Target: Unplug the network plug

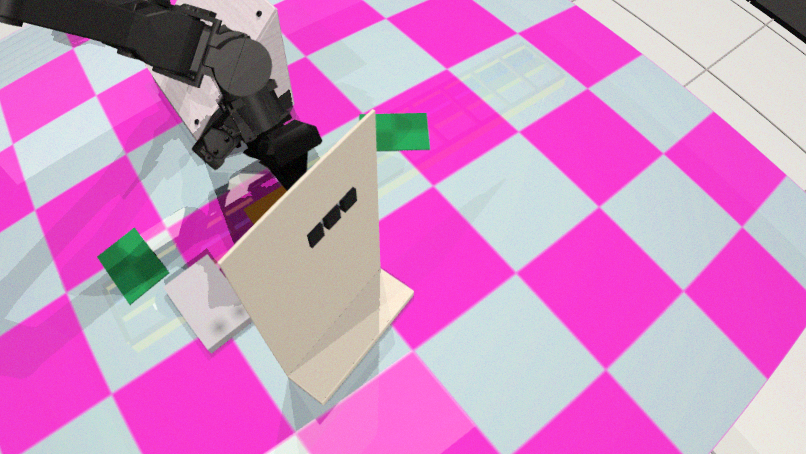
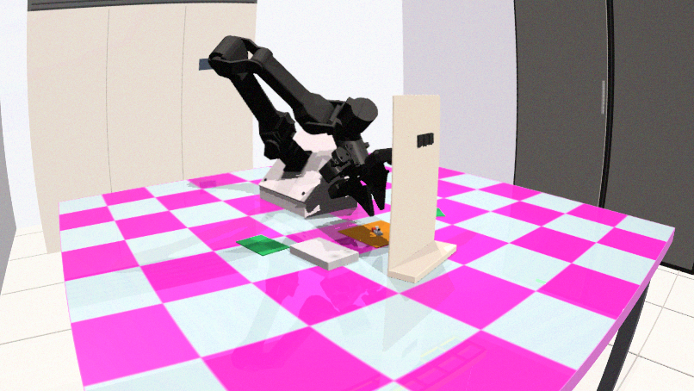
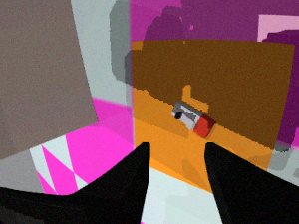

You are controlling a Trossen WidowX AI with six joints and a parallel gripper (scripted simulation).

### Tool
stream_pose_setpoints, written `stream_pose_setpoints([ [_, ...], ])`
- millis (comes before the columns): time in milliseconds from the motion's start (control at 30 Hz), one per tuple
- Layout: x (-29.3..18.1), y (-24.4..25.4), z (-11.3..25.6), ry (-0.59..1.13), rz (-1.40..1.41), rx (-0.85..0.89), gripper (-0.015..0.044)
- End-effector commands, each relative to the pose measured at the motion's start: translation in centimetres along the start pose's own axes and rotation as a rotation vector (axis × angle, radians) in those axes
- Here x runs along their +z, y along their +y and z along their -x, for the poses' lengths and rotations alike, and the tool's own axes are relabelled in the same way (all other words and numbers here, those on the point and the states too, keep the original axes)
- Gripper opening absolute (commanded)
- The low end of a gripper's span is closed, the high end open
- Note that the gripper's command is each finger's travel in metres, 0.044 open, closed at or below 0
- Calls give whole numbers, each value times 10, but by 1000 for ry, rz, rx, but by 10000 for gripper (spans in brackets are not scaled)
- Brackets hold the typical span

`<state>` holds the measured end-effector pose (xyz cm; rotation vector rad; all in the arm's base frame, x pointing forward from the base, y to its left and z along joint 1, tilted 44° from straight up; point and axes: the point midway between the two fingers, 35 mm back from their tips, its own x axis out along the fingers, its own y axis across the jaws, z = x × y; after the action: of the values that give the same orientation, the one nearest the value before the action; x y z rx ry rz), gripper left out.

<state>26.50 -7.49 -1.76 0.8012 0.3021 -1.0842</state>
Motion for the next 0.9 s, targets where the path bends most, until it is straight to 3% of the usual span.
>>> stream_pose_setpoints([
  [0, 1, 4, 3, -3, -9, 5, 156],
  [867, -4, 21, 24, 4, -12, -2, 156],
])
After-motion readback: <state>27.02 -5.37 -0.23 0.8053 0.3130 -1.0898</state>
